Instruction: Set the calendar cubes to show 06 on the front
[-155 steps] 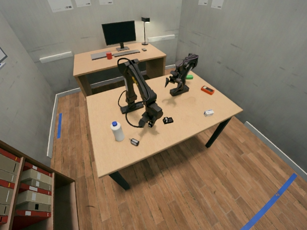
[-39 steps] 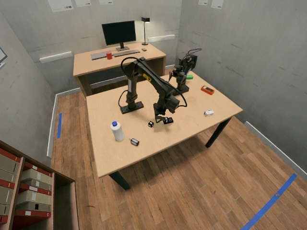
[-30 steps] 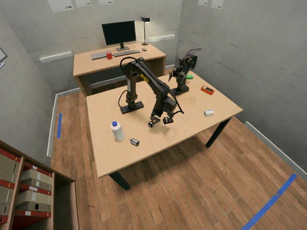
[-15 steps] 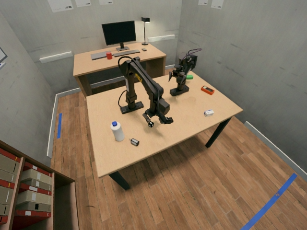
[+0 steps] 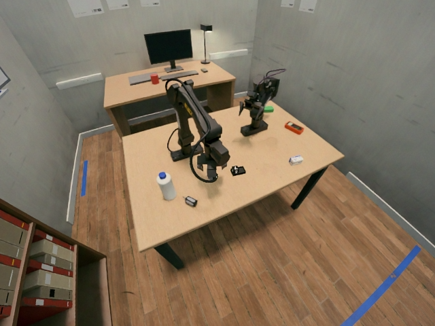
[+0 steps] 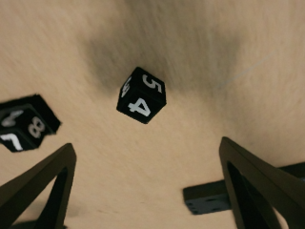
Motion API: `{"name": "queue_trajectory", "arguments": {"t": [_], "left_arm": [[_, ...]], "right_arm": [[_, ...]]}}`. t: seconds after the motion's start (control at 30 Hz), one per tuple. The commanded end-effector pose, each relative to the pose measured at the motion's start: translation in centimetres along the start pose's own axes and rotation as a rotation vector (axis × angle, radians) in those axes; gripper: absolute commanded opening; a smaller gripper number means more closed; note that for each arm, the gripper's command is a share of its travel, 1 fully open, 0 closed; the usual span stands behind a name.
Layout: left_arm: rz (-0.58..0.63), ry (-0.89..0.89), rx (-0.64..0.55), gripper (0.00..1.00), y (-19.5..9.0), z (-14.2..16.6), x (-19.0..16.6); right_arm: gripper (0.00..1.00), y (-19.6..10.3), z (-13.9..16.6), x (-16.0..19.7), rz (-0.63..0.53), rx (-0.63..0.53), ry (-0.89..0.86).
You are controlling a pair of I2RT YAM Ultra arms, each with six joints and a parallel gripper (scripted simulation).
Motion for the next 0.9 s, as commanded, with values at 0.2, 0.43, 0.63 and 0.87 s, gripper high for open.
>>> {"name": "queue_trajectory", "arguments": {"t": [0.2,0.43,0.63,0.87], "left_arm": [[0.0,-0.005,-0.032,1.0,-0.7,-0.9,0.0],[0.0,-0.005,-0.032,1.0,-0.7,-0.9,0.0],[0.0,-0.005,-0.032,1.0,-0.7,-0.9,0.0],[0.0,-0.005,-0.032,1.0,-0.7,-0.9,0.0]], "right_arm": [[1.0,-0.3,0.1,-1.2,-0.099,-0.037,0.493],[1.0,-0.4,0.2,-2.3,-0.159,-0.023,0.809],[1.0,-0.4,0.3,-3.0,-0.201,-0.005,1.027],[1.0,-0.4,0.5,-4.1,-0.258,0.026,1.318]]}}
Point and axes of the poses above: on each arm, the point where the finger pads meet when closed, its own y axis out along the fingers, its own x axis across the jaws, z = x × y, the point moved 4 cm from there along -y, back along the fingers, and after that the axes turned 10 degrees about -y, right-handed, at the moved point
